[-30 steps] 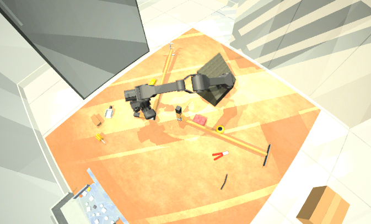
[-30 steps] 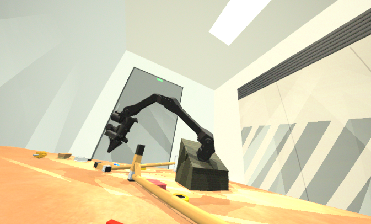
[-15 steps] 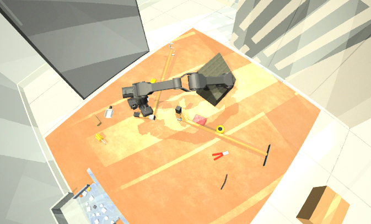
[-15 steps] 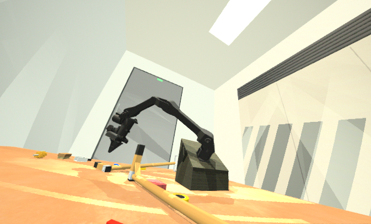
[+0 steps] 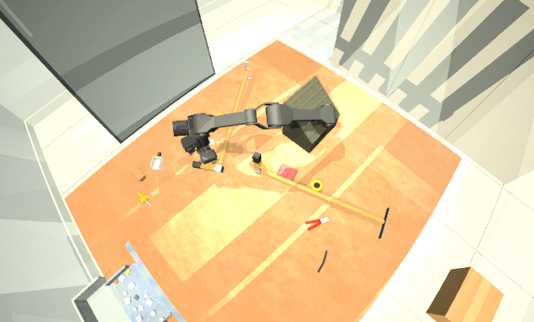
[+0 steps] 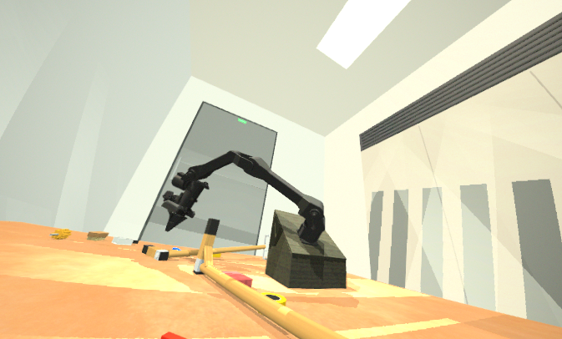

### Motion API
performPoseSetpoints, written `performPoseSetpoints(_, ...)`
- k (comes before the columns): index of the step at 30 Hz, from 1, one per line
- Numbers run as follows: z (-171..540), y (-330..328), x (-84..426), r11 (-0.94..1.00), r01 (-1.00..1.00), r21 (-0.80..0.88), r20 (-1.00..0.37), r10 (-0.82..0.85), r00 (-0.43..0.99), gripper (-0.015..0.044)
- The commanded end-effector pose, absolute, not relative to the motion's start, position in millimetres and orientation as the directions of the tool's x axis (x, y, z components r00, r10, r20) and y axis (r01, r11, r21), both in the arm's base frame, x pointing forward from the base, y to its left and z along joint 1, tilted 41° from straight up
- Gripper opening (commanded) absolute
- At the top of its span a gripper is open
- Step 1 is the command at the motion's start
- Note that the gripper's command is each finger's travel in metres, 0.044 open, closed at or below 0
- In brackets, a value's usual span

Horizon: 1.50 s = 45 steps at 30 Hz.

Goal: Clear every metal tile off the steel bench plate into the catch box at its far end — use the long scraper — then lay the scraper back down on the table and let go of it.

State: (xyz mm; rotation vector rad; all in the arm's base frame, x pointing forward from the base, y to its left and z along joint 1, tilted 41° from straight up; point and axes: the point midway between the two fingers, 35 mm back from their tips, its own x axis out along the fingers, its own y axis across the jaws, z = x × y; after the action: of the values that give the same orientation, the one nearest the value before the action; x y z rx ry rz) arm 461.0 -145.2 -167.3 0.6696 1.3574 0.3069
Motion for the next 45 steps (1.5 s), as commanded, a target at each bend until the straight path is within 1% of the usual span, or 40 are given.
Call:
performPoseSetpoints(1,-174.3,-151.4,458.6,0.78,0.174,0.601,-0.797,0.567,0.208,0.0)
performPoseSetpoints(19,-194.5,-172.3,454.2,0.783,0.175,0.597,-0.799,0.561,0.216,0.0)
performPoseSetpoints(28,-167.7,-186.5,459.5,0.794,0.15,0.589,-0.801,0.549,0.239,0.0)
performPoseSetpoints(36,-165.3,-187.8,459.8,0.795,0.146,0.588,-0.801,0.548,0.24,0.0)
performPoseSetpoints(45,-137.6,-170.1,466.1,0.816,0.031,0.577,-0.798,0.556,0.232,0.0)
